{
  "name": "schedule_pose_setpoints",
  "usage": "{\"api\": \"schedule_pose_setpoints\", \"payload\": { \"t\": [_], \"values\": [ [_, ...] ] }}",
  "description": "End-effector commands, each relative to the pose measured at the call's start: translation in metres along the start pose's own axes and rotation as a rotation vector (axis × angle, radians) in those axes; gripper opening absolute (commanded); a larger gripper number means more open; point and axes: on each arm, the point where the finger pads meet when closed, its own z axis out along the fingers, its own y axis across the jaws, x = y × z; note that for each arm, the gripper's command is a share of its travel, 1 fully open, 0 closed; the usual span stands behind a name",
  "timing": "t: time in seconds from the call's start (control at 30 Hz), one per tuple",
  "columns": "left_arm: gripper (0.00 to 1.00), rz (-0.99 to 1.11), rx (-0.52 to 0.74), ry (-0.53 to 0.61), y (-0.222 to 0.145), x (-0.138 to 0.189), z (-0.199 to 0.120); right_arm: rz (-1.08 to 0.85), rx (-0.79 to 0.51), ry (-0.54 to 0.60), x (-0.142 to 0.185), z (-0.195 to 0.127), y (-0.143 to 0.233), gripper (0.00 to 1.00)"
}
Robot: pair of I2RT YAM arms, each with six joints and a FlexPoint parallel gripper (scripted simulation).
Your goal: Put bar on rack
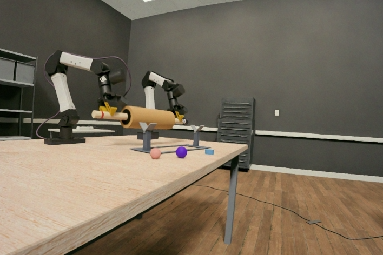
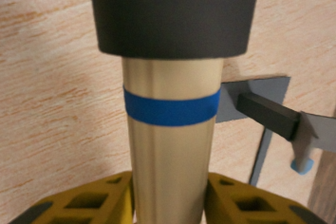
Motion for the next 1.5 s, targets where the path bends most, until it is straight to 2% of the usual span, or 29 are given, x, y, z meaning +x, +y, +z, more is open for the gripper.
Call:
{"api": "schedule_pose_setpoints", "payload": {
  "t": [0.0, 0.27, 0.5, 1.47],
  "values": [
    [0.22, 0.002, 0.122, -0.006, -0.038, -0.008, -0.036, 0.004, 0.092, -0.003, -0.007, -0.022, -0.032, 0.21],
    [0.22, 0.008, 0.120, -0.005, -0.052, -0.017, -0.041, 0.009, 0.087, -0.002, -0.017, -0.027, -0.042, 0.21],
    [0.22, 0.020, 0.113, 0.002, -0.071, -0.026, -0.031, 0.021, 0.080, 0.005, -0.025, -0.020, -0.057, 0.21],
    [0.22, 0.023, 0.130, 0.009, -0.168, -0.027, 0.004, 0.027, 0.094, 0.005, -0.026, 0.017, -0.150, 0.21]
  ]
}}
